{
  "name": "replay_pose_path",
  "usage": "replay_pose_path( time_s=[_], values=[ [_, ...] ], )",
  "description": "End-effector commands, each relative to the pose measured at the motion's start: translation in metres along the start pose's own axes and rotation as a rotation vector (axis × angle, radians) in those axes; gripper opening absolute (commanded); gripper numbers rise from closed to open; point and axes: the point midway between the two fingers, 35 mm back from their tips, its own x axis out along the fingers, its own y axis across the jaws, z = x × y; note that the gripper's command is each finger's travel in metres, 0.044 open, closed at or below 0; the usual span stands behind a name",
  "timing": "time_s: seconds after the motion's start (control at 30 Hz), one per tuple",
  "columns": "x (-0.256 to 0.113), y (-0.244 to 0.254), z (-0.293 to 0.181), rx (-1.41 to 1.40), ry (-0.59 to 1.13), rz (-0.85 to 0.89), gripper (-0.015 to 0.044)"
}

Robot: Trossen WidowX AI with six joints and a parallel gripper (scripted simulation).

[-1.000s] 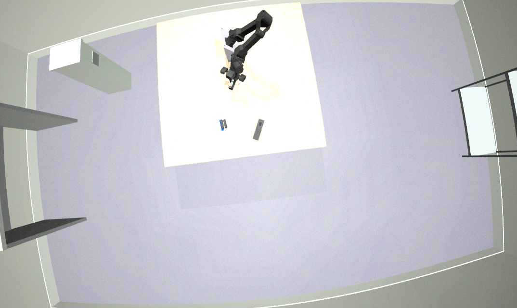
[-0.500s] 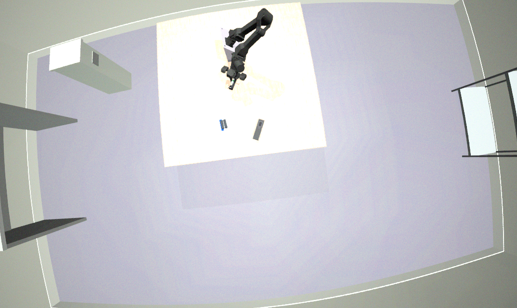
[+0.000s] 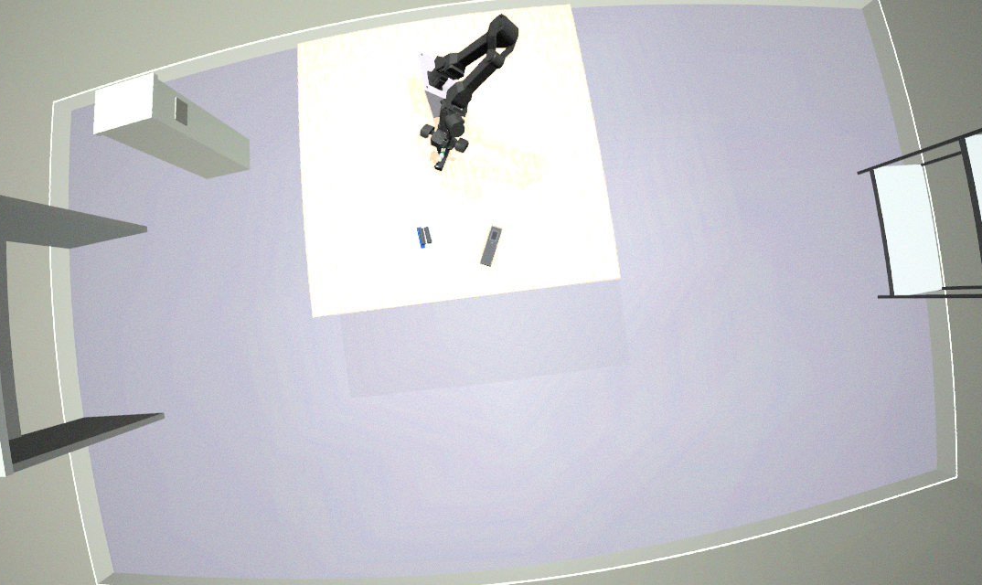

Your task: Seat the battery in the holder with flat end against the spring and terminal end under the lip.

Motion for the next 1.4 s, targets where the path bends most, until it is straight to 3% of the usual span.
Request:
replay_pose_path(
  time_s=[0.0,1.37],
  values=[
    [0.0,-0.001,-0.004,0.003,0.018,-0.002,0.0064],
    [0.014,-0.005,0.003,-0.04,0.239,-0.059,0.0064]
  ],
)
